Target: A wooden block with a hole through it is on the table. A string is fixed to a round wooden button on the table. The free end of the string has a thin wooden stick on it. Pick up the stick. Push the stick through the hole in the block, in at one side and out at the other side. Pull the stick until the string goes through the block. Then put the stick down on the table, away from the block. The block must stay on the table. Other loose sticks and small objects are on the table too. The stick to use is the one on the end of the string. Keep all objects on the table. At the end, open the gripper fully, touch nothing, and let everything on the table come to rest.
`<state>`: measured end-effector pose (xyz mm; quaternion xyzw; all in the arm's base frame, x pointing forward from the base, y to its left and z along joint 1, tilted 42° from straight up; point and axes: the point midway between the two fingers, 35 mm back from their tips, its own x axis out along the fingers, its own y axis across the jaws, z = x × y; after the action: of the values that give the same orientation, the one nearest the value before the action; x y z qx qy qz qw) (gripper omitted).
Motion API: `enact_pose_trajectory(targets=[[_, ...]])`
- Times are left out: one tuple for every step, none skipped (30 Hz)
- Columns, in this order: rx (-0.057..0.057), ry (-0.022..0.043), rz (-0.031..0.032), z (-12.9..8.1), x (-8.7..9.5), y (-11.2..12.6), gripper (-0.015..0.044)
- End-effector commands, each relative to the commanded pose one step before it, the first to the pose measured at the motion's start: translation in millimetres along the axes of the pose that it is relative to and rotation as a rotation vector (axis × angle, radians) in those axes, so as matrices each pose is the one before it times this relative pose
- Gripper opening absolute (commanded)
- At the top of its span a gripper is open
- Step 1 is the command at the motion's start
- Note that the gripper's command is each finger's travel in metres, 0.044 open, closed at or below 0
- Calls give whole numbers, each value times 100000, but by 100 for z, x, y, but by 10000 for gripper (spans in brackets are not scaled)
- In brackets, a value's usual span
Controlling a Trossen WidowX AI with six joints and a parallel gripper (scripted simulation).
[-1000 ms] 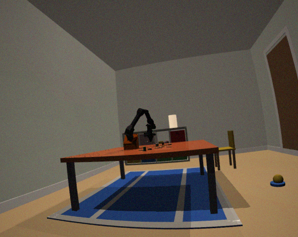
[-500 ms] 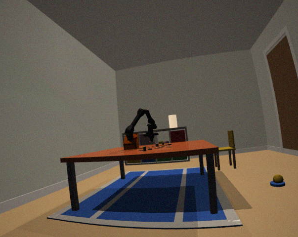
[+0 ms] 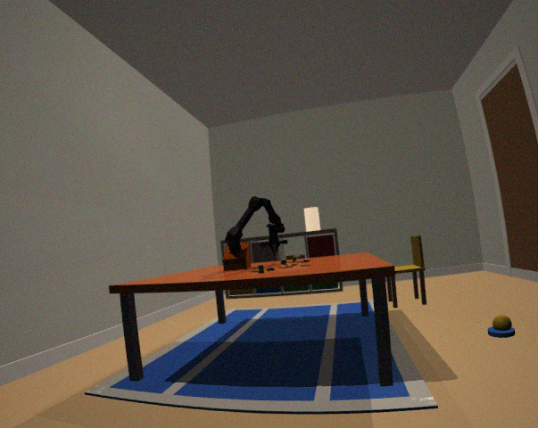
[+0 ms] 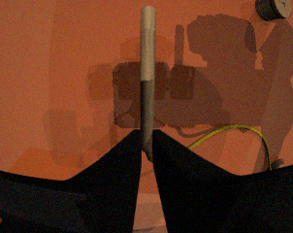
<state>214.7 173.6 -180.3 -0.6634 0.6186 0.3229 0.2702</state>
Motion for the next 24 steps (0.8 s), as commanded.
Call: enact_pose_trajectory(targets=[[14296,145,-181,3,-17,-454,0],[3612,-4,-1,18,-2,-73,0],[3612,-4,0,20,-2,-72,0],[3612,-3,0,23,-2,-71,0],[3612,-3,0,25,-2,-70,0],[3612,-3,0,27,-2,-70,0],[3612,-3,0,30,-2,-69,0],[3612,-3,0,32,-2,-68,0],[3612,-3,0,34,-2,-66,0],[3612,-2,0,36,-2,-65,0],[3612,-2,0,38,-2,-64,0],[3612,-2,0,40,-1,-63,0],[3612,-2,0,43,-1,-61,0],[3612,-2,0,45,-1,-60,0],[3612,-2,0,46,-1,-58,0],[3612,-1,0,48,-1,-57,0],[3612,-1,0,50,-1,-55,0],[3613,-1,0,52,-1,-53,0],[3613,-1,0,54,-1,-52,0],[3613,-1,0,55,-1,-50,0],[3613,-1,0,57,-1,-48,0],[3613,0,0,59,0,-46,0],[3613,0,0,60,0,-44,0],[3613,0,0,61,0,-42,0]])
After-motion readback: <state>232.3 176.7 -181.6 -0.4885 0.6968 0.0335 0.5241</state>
